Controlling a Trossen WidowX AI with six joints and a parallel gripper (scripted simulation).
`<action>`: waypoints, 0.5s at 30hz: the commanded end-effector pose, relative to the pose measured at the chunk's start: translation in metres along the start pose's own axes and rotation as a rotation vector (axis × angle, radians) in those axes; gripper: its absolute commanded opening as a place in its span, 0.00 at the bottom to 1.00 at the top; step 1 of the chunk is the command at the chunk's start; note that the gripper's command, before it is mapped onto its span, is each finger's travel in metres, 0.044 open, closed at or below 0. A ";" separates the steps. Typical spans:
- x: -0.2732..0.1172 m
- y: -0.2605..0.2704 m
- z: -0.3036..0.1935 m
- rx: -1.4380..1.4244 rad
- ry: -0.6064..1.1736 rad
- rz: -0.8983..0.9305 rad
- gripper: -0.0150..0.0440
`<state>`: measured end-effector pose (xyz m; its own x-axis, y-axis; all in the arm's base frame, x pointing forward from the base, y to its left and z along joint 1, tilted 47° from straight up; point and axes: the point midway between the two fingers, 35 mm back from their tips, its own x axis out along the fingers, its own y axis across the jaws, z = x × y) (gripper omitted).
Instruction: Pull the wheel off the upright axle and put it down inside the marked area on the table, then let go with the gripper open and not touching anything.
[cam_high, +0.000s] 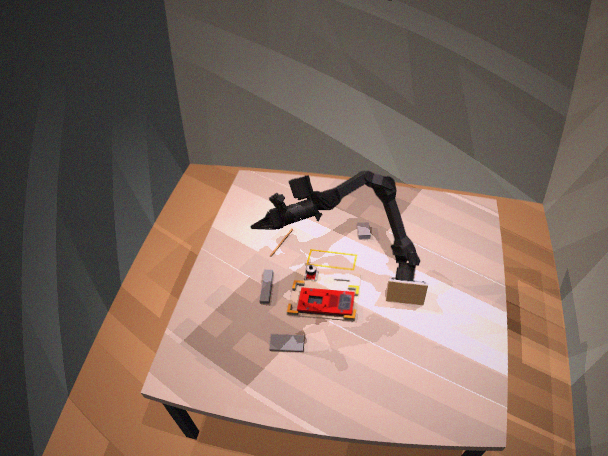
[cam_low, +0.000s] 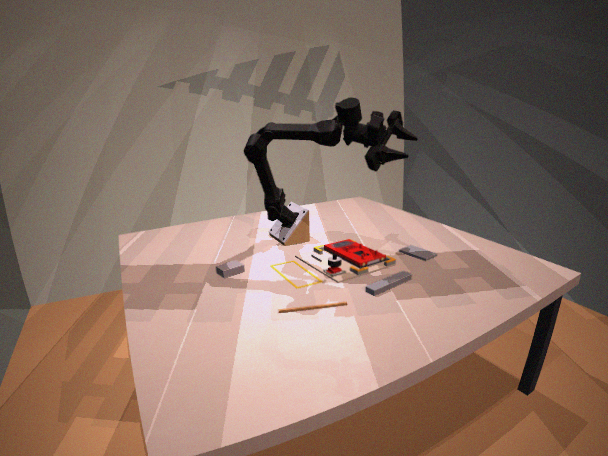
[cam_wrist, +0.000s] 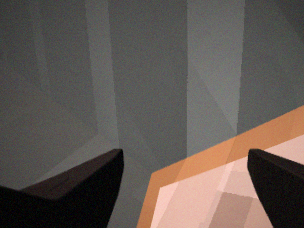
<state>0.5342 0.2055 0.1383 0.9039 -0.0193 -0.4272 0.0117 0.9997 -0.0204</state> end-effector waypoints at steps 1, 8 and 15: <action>0.006 -0.062 -0.043 -0.037 0.249 -0.194 0.76; -0.017 -0.136 -0.092 -0.105 0.556 -0.421 0.76; -0.063 -0.201 -0.121 -0.184 0.844 -0.623 0.76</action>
<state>0.4665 0.0585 0.0580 0.4256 -0.4598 -0.7794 0.2351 0.8879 -0.3954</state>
